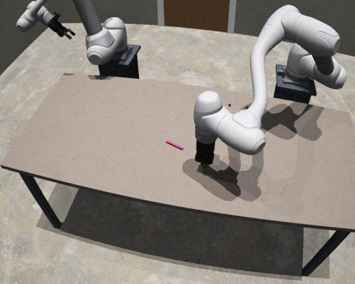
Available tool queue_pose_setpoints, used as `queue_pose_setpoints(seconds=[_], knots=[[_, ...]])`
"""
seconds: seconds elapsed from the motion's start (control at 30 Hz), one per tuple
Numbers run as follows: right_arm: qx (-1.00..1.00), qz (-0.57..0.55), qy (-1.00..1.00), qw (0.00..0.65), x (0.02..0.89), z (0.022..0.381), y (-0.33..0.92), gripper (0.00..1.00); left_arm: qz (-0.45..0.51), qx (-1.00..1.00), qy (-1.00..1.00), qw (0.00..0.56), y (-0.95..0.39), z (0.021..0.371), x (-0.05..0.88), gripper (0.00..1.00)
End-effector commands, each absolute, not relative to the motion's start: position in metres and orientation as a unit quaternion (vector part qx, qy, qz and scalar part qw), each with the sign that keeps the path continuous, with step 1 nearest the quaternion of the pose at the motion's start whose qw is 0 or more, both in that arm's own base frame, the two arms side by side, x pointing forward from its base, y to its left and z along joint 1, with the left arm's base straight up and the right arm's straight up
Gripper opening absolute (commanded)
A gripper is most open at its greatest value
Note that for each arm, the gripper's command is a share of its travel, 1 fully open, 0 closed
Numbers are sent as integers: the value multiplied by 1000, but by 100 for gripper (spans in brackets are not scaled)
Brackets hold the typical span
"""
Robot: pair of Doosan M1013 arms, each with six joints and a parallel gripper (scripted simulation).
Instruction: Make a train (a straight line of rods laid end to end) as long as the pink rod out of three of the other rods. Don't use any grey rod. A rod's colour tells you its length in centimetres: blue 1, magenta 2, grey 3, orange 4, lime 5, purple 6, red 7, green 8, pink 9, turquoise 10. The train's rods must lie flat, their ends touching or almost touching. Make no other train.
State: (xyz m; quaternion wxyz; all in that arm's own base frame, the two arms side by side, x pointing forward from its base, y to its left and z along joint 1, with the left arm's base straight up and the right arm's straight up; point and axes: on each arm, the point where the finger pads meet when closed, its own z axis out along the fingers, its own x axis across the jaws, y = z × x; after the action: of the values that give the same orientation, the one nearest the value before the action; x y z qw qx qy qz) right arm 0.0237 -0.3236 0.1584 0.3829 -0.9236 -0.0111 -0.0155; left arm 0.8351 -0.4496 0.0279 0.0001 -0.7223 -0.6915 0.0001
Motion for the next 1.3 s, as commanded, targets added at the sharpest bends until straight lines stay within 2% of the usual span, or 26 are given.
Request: queue_pose_setpoints(seconds=[0.0, 0.5, 0.8, 0.83, 1.27], knots=[[-924, -16, -11, 382, 24, 159, -324, 100, 0, -722, -692, -1, -450, 43, 836, 54], [-924, -16, -11, 382, 24, 159, -324, 100, 0, -722, -692, -1, -450, 106, 836, 54], [-924, -16, -11, 382, 24, 159, -324, 100, 0, -722, -692, -1, -450, 114, 836, 54], [-924, -16, -11, 382, 24, 159, -324, 100, 0, -722, -692, -1, -450, 114, 836, 100], [-924, -16, -11, 382, 24, 159, -324, 100, 0, -722, -692, -1, -450, 114, 836, 100]])
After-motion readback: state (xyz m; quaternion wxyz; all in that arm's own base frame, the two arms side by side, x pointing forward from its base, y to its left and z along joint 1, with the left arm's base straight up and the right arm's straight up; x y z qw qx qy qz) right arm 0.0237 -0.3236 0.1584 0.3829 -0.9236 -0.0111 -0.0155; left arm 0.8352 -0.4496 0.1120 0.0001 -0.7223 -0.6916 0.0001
